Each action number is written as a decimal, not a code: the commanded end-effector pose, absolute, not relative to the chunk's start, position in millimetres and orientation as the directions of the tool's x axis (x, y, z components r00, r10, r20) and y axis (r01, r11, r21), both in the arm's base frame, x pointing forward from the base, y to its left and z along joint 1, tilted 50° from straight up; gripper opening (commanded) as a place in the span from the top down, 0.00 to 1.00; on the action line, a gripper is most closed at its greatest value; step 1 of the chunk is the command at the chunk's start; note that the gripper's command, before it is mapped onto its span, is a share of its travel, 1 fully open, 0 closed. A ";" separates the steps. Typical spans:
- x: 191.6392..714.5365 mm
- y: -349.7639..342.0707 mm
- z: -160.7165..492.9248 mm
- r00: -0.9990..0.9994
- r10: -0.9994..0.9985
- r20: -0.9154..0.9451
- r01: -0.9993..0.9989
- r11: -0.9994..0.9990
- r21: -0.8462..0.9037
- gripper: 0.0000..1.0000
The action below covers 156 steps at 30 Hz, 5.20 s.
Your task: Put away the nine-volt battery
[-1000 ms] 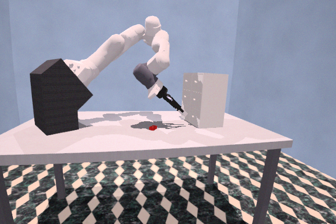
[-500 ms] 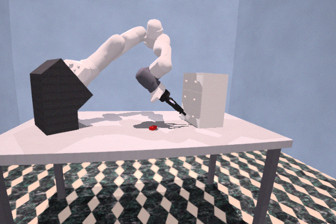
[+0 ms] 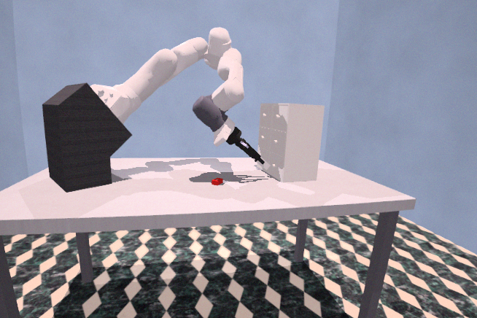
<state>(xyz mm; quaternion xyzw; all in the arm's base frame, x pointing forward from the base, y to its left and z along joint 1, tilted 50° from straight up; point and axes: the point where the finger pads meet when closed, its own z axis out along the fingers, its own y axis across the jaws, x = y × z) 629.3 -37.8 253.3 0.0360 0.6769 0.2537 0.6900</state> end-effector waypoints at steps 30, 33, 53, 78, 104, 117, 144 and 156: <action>631.3 -37.2 256.2 -0.043 0.405 -0.913 -0.303 0.866 0.398 0.80; 631.3 -37.2 256.2 -0.043 0.405 -0.913 -0.303 0.866 0.398 0.80; 642.2 -37.7 265.5 -0.043 0.405 -0.913 -0.303 0.866 0.398 0.80; 657.8 -38.4 279.0 -0.043 0.405 -0.913 -0.303 0.866 0.398 0.80; 657.8 -38.4 279.0 -0.043 0.405 -0.913 -0.303 0.866 0.398 0.92; 657.8 -38.4 279.0 -0.043 0.405 -0.913 -0.303 0.866 0.398 0.92; 650.7 -38.1 272.8 -0.043 0.405 -0.913 -0.303 0.866 0.398 0.92; 641.9 -37.7 265.3 -0.043 0.405 -0.913 -0.303 0.866 0.398 0.92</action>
